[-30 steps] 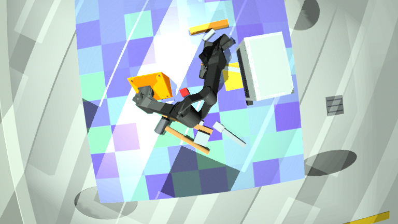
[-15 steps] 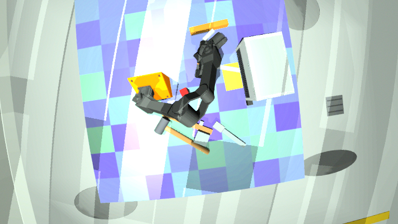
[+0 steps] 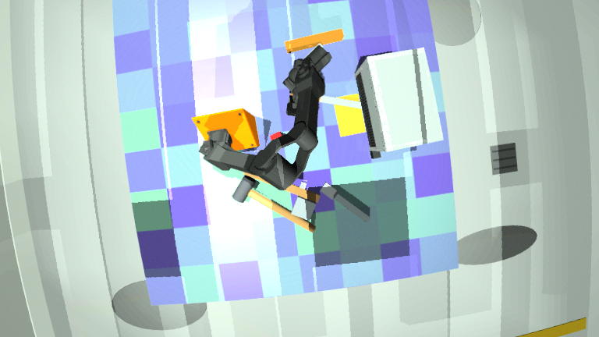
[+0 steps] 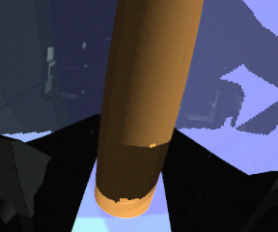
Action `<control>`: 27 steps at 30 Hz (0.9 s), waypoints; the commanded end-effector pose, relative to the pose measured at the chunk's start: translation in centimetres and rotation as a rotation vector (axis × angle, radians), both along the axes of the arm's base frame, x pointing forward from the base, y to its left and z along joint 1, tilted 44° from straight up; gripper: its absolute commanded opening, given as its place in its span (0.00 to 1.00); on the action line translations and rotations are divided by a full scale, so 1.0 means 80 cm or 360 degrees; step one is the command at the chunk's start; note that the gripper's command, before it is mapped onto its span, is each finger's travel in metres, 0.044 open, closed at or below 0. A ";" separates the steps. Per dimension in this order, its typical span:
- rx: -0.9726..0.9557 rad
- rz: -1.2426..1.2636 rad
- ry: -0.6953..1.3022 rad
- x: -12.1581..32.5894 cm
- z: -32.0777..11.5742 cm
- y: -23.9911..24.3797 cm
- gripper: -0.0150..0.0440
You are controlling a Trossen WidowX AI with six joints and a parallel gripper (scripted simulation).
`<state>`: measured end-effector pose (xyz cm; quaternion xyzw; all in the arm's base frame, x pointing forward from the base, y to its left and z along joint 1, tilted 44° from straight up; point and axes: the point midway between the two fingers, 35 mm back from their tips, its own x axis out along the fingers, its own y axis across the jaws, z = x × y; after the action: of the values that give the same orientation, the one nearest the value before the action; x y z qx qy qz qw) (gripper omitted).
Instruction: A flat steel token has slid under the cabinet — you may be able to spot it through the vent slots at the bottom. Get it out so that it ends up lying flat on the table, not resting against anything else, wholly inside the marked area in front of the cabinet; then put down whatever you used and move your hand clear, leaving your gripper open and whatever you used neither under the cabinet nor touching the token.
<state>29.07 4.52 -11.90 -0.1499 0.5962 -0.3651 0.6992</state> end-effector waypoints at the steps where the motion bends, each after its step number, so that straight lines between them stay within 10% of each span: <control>1: -0.0002 0.0000 0.0010 -0.011 -0.003 0.002 0.25; 27: 0.0000 0.0001 0.0013 -0.068 -0.021 0.019 0.25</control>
<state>24.34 5.97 -13.39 -0.1488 0.5982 -0.3642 0.6982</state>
